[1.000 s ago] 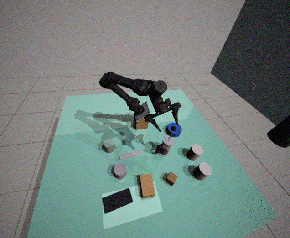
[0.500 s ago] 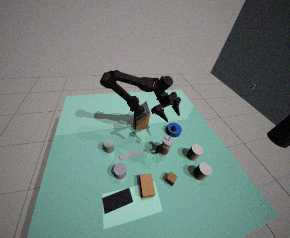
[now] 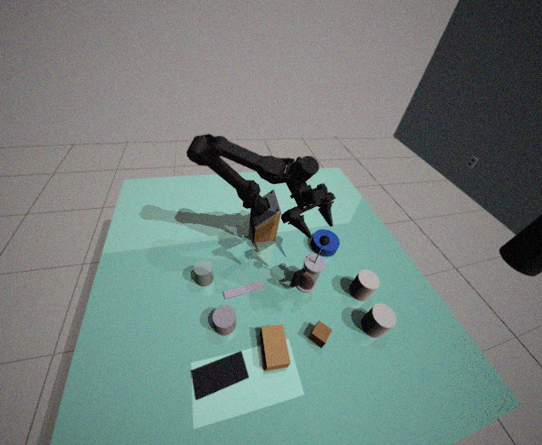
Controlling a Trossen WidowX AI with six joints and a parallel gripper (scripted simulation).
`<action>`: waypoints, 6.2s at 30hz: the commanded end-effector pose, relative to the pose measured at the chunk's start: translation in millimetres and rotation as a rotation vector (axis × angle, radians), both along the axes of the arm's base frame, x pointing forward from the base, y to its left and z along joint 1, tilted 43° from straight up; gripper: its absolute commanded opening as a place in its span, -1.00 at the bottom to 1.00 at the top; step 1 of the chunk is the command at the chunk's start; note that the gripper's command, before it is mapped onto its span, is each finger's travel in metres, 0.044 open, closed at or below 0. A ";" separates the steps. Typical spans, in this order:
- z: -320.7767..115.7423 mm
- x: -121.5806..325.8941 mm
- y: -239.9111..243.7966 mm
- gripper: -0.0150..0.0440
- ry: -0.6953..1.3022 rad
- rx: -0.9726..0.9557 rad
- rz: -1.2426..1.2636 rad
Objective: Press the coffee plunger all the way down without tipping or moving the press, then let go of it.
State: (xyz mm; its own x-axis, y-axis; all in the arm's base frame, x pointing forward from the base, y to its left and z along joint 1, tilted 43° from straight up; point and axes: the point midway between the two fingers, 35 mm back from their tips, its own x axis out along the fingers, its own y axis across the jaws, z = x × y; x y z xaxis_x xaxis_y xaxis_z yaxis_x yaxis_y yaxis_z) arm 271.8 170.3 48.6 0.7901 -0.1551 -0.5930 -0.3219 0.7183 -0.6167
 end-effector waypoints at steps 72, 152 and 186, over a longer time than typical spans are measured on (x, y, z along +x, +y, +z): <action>-64.6 30.0 -35.7 -0.07 0.015 -0.012 0.003; -105.7 59.2 -59.6 -0.07 0.006 -0.015 0.004; -91.7 56.6 -45.5 1.00 -0.001 0.003 0.014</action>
State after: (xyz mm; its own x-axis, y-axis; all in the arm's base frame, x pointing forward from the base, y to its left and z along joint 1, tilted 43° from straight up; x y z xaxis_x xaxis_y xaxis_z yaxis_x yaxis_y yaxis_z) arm 329.4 117.5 -53.0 0.7868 -0.1461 -0.5997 -0.3393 0.7092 -0.6179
